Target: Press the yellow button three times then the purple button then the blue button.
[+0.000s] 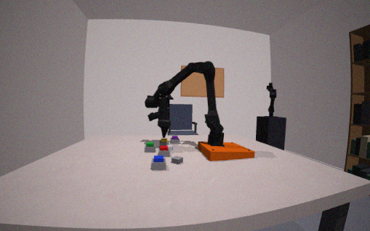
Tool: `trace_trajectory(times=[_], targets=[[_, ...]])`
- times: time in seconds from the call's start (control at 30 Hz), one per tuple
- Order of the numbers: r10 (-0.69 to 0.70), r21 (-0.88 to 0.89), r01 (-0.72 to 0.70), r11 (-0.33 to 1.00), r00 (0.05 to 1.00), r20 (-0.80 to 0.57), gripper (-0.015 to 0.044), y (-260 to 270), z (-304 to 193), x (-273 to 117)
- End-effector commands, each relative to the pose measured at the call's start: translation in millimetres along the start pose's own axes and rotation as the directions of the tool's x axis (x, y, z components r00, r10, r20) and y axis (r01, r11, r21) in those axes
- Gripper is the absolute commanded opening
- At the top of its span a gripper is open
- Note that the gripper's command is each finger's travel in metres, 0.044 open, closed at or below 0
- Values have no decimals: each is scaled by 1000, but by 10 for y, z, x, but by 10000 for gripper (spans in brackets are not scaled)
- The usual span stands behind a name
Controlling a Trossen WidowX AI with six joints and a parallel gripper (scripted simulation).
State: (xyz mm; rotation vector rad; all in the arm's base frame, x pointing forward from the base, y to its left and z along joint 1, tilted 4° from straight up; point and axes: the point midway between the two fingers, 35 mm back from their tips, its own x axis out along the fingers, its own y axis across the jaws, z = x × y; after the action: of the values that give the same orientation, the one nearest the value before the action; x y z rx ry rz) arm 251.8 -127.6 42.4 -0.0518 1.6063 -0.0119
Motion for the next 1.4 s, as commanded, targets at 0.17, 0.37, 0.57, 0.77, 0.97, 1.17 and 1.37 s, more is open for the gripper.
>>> trace_trajectory(times=[0.17,0.37,0.57,0.77,0.97,1.17,1.37], targets=[[-2,-5,2,1000,1000,-7,20,-1,-18,163],[-2,-5,2,1000,1000,-7,20,-1,-18,166],[-2,-5,2,1000,1000,-7,20,-1,-18,166],[-2,-5,2,1000,1000,-7,20,-1,-18,166],[-1,-4,1,1000,1000,-5,20,-1,-8,-68],[-2,-5,2,1000,1000,-6,20,0,-14,-175],[-2,-5,2,1000,1000,-6,20,-2,-12,-117]])
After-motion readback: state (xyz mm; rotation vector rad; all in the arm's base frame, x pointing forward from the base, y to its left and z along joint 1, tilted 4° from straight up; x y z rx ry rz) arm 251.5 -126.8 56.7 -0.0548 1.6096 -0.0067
